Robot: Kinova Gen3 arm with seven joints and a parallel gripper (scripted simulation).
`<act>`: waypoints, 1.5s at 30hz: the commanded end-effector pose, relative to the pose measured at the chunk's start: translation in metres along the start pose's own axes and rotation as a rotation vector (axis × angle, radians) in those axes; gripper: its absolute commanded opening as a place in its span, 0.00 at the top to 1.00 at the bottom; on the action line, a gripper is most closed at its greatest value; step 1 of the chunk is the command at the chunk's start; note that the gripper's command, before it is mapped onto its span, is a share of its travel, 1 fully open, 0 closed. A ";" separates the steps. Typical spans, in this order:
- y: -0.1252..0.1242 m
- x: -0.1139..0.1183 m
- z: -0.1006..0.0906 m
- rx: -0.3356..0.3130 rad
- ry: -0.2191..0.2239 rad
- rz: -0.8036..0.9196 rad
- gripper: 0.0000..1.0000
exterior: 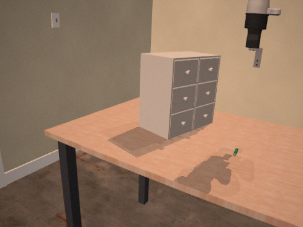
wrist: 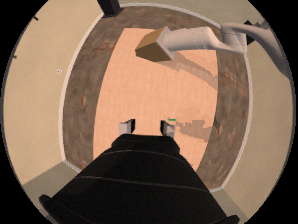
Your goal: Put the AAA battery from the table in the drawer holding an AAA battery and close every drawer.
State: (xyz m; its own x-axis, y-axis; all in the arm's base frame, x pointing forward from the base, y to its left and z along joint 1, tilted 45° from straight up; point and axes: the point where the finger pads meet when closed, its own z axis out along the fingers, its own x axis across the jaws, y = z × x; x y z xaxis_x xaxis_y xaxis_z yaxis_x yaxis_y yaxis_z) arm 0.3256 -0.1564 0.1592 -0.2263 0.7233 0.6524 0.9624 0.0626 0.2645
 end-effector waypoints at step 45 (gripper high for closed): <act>0.011 -0.004 0.027 0.009 0.004 0.409 0.00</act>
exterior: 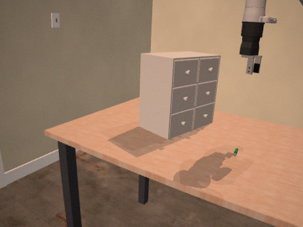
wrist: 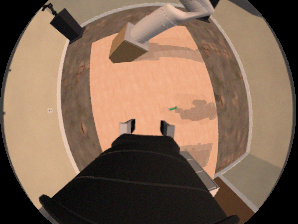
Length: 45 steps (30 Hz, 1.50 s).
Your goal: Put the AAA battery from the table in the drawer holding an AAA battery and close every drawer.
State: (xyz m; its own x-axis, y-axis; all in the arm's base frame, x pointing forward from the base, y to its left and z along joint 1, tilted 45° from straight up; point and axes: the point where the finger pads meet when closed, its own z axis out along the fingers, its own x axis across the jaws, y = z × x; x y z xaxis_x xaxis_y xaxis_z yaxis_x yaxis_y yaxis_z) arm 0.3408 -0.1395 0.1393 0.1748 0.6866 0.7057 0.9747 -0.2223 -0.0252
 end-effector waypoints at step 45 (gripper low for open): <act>0.065 0.000 0.092 -0.732 0.000 0.000 0.00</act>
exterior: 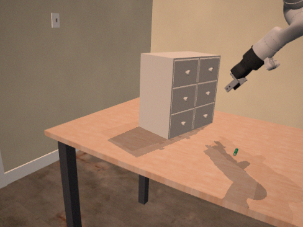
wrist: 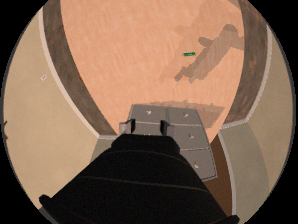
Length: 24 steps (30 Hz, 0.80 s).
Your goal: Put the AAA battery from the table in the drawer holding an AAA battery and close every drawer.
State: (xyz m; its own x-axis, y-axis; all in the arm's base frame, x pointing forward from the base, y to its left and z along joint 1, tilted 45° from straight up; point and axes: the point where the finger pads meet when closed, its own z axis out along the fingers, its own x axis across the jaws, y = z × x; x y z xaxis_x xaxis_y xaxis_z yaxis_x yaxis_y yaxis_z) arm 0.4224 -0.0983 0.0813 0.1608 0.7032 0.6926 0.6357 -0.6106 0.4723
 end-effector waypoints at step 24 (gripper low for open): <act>-0.013 -0.002 0.012 -0.054 0.001 0.025 0.33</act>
